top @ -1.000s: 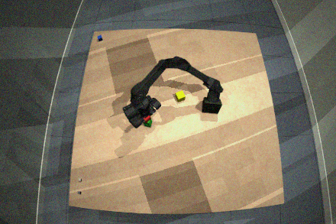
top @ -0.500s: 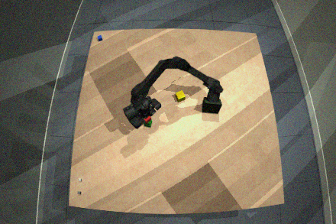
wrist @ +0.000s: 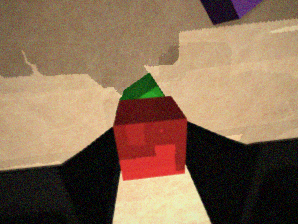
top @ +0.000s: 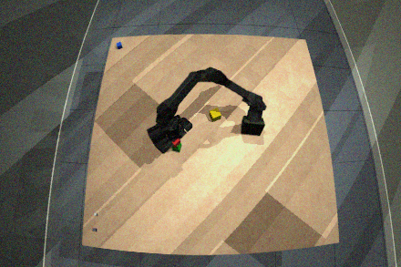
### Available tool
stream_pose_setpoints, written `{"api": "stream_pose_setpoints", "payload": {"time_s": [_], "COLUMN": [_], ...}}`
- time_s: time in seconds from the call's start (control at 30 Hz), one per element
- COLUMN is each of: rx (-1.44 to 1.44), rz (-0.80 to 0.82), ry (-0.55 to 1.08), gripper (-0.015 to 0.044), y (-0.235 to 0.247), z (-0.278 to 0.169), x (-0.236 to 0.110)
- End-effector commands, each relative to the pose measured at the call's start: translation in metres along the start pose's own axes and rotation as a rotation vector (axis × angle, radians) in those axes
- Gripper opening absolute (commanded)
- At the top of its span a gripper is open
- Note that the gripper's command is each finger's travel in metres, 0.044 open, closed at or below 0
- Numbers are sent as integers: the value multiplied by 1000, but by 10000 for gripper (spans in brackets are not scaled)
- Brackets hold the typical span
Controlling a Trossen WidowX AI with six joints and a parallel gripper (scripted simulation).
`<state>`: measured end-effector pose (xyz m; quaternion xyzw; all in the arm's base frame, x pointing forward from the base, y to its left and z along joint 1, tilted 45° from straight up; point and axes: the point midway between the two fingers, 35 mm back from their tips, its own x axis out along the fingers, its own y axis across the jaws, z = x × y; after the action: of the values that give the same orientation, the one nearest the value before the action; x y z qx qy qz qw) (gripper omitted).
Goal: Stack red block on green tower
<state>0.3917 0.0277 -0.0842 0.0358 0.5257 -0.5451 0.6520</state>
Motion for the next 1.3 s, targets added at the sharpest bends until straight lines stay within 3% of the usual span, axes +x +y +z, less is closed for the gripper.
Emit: {"api": "stream_pose_setpoints", "payload": {"time_s": [0.0,0.53,1.07,1.27], "rx": [-2,-2,-3,-3], "rz": [-5,-4,-4,-4], "ry": [-1,-1,1,1], "gripper": [0,0,420,440], "y": [-1,-1,-1,-1], "z": [1,1,0,0], "x": [3,-4,1,1]}}
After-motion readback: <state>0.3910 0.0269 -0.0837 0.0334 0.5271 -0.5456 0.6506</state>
